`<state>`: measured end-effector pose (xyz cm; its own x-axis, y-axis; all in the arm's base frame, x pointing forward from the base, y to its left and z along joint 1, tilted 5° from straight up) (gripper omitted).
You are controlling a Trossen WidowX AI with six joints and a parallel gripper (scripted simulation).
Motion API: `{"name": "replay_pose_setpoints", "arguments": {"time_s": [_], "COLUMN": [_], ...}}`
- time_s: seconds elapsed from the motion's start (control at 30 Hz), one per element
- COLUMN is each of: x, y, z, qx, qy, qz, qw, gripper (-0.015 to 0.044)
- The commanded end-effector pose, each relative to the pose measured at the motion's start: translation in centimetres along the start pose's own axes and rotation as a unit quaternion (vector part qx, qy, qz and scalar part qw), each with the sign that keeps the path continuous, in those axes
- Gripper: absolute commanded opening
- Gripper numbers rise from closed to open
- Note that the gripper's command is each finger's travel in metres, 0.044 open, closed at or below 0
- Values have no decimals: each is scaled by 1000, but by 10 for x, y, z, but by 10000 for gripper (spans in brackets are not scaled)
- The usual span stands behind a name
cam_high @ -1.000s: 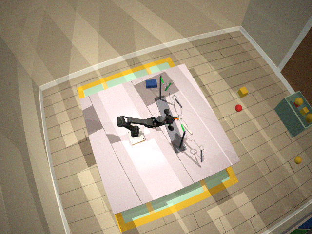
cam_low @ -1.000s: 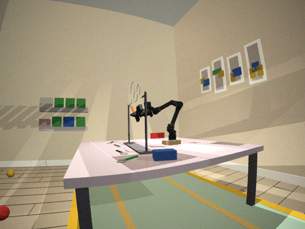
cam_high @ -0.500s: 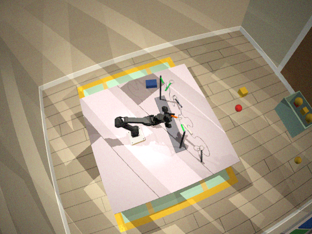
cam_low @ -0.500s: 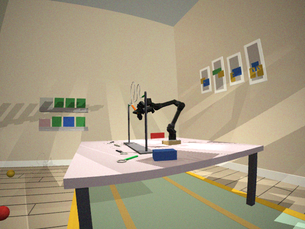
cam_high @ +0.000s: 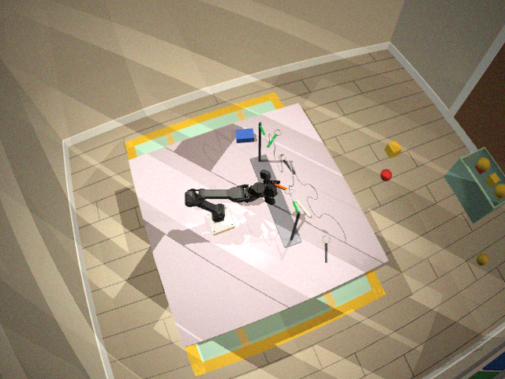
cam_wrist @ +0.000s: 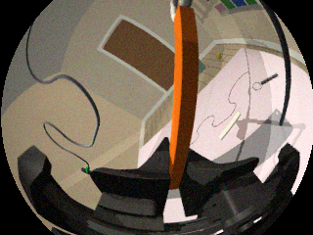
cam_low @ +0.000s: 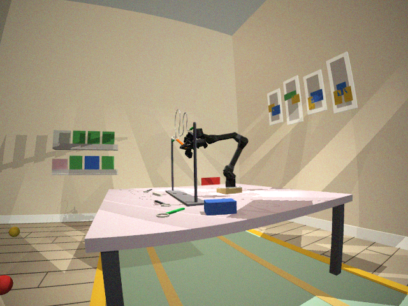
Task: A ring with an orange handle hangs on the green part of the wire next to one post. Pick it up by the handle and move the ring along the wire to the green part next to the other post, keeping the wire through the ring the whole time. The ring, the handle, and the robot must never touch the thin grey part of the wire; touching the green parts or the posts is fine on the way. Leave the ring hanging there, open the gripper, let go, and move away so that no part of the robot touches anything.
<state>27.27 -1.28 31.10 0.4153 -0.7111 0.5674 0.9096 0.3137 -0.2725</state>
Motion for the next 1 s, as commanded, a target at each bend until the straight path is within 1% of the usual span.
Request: {"name": "replay_pose_setpoints", "arguments": {"time_s": [0.0, 0.33, 0.57, 0.73, 0.97], "x": [4, 9, 16, 20, 24], "y": [-6, -15, -25, -28, -30], "z": [10, 23, 37, 50, 61], "qx": [12, 27, 52, 76, 94], "qy": [11, 56, 112, 165, 207], "qz": [6, 44, 82, 88, 90], "qw": [1000, 997, 989, 979, 970], "gripper": [-150, -150, -150, -150, -150]}}
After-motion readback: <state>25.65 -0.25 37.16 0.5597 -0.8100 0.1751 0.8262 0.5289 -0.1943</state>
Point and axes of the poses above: the point midway between the two fingers, 35 mm back from their tips, its own y axis out along the fingers, its own z axis across the jaws, x = y × z, the point moved 7 cm from there along -y, back along the fingers, and after that the axes turned 4 degrees about y, right-handed, at the moved point
